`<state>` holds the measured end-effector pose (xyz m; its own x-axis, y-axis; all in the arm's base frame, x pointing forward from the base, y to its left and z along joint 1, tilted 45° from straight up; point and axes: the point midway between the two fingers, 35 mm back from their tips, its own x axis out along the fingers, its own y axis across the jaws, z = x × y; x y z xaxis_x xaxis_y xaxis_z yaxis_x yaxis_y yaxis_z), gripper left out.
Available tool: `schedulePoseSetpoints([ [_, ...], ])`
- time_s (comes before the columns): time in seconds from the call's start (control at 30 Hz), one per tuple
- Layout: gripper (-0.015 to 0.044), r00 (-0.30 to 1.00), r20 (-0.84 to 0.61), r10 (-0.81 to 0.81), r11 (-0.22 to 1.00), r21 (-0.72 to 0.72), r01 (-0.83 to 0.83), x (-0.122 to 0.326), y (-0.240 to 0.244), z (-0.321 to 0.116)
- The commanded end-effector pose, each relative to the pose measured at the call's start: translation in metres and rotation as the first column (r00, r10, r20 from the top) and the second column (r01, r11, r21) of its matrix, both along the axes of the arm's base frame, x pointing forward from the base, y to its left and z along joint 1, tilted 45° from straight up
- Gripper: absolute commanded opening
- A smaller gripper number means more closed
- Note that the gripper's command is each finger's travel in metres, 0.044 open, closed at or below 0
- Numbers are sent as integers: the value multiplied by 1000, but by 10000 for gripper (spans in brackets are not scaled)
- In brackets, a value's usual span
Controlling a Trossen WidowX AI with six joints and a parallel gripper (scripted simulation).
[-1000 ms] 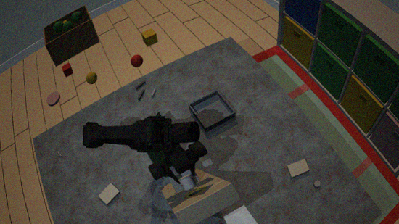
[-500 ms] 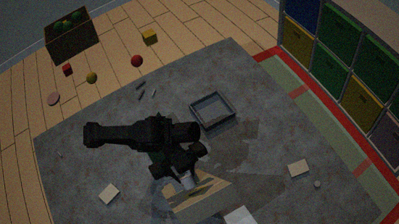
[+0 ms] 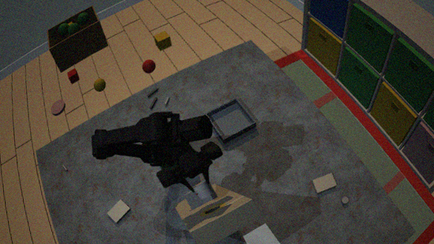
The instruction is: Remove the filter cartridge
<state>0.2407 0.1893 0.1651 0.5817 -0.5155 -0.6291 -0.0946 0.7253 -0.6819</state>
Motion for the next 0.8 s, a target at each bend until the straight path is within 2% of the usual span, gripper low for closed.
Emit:
schedulePoseSetpoints([
  [0.0, 0, 999, 11, 42, 999, 34, -42, -14, 16, 19],
  [0.23, 0, 997, 12, 78, 996, 51, -78, -29, 29, 33],
  [0.77, 0, 1000, 9, 28, 1000, 9, -28, -26, 76, -20],
])
